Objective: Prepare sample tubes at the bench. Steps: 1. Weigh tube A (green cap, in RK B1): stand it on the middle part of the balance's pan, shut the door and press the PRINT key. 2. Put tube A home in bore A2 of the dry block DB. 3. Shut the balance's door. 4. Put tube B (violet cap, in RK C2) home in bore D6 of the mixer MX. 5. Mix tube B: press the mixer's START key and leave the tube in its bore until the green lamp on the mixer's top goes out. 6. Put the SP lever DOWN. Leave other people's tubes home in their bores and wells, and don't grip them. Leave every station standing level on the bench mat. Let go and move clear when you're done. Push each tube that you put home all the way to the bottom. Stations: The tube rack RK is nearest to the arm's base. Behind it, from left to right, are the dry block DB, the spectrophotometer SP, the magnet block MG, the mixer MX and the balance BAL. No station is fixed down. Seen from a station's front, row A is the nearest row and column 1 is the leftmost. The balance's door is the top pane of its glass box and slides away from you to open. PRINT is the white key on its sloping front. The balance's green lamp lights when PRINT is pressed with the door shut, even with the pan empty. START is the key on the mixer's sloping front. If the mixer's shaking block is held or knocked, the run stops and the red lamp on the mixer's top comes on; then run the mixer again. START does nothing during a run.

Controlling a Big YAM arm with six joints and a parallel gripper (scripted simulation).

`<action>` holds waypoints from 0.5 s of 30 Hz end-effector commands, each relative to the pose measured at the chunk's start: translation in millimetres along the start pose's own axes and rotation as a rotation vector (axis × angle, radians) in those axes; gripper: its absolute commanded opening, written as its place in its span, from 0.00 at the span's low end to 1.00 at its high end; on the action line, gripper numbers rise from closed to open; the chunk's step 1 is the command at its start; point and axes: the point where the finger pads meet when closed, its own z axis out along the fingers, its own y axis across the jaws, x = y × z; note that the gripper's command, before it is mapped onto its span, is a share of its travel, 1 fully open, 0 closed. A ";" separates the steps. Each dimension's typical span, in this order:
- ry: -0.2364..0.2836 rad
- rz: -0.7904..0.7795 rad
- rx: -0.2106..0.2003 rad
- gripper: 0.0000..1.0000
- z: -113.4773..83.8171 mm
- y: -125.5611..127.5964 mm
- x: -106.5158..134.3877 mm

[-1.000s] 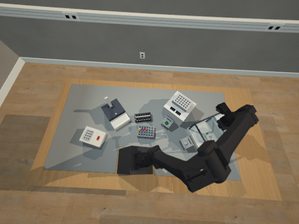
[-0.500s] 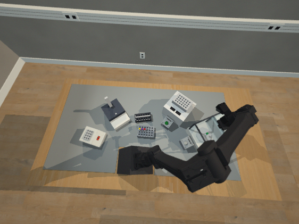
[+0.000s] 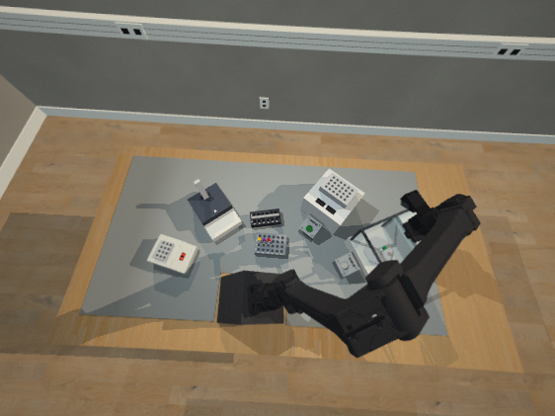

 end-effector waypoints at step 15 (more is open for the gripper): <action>-0.007 0.010 0.036 0.30 -12.2 -10.7 1.7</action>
